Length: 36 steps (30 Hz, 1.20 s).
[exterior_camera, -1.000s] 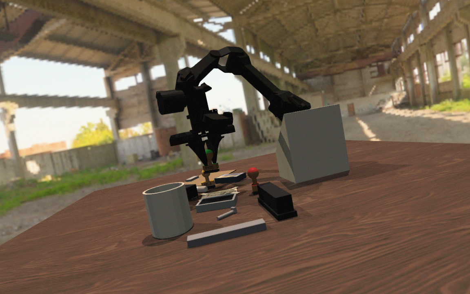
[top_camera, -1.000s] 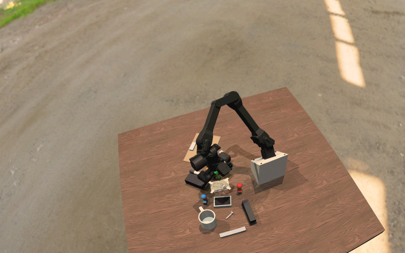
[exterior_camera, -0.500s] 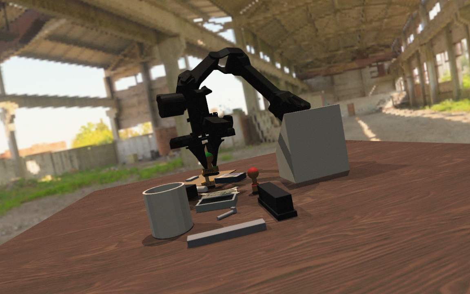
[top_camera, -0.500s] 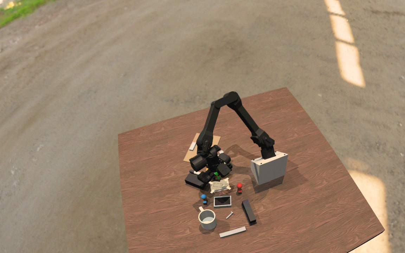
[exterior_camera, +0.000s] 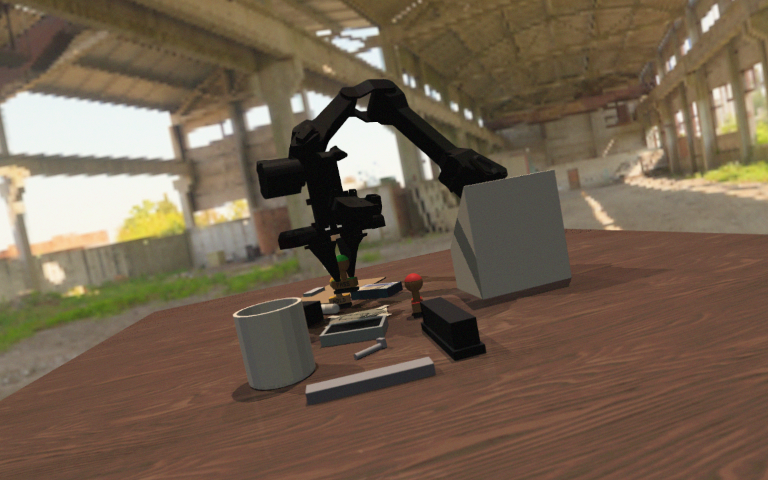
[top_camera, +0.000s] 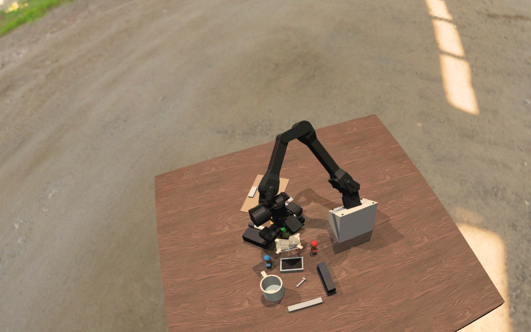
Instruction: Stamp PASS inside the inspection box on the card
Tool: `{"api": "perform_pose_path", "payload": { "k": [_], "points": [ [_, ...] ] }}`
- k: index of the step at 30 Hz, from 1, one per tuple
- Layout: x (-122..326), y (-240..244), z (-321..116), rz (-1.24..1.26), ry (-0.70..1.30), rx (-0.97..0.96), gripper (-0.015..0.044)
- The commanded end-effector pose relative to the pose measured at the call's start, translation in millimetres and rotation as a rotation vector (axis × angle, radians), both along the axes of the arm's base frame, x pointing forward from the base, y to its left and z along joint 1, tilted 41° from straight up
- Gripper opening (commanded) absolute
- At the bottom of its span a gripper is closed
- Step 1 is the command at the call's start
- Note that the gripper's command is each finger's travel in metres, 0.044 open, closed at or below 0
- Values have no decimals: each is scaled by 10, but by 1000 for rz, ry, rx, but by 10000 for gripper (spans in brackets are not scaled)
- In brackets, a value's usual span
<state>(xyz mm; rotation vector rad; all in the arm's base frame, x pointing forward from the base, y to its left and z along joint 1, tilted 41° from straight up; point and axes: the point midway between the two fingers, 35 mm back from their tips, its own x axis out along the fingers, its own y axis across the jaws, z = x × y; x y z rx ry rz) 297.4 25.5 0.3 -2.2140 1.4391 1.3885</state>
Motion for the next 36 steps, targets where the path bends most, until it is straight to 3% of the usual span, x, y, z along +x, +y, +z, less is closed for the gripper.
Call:
{"api": "perform_pose_path", "payload": {
  "k": [1,36],
  "points": [
    [-4,-28,-40,5,8,-7,0],
    [19,-184,-213,7,10,-8,0]
  ]
}}
